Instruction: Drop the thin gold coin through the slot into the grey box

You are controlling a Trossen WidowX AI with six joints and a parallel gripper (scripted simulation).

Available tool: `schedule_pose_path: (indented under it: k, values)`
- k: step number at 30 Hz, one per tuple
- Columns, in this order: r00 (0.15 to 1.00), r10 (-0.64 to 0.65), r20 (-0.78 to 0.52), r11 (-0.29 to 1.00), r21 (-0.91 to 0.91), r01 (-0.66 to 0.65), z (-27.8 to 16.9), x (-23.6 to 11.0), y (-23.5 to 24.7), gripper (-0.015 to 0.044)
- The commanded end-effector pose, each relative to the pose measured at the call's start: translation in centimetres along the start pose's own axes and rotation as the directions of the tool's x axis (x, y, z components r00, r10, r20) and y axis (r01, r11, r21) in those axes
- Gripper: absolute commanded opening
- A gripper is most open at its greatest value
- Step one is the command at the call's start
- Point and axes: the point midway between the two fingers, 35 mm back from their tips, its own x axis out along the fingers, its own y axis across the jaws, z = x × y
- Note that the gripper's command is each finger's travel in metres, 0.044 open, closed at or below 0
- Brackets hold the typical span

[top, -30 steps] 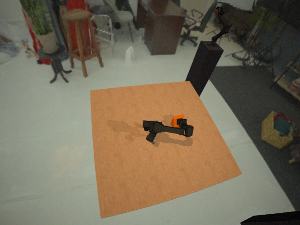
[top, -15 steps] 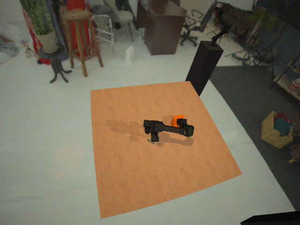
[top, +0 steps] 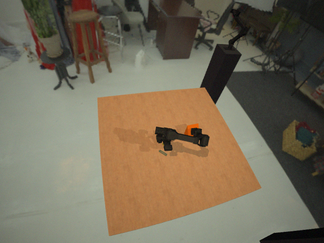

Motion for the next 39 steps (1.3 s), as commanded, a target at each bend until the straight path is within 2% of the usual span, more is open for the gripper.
schedule_pose_path:
  k: [1, 39]
  values:
    - [1.0, -0.003, -0.009, 1.0, 0.002, 0.003, -0.1, 0.3, -1.1, 0.0]
    - [1.0, -0.012, -0.009, 1.0, 0.008, 0.012, -1.8, 0.2, -10.8, 0.0]
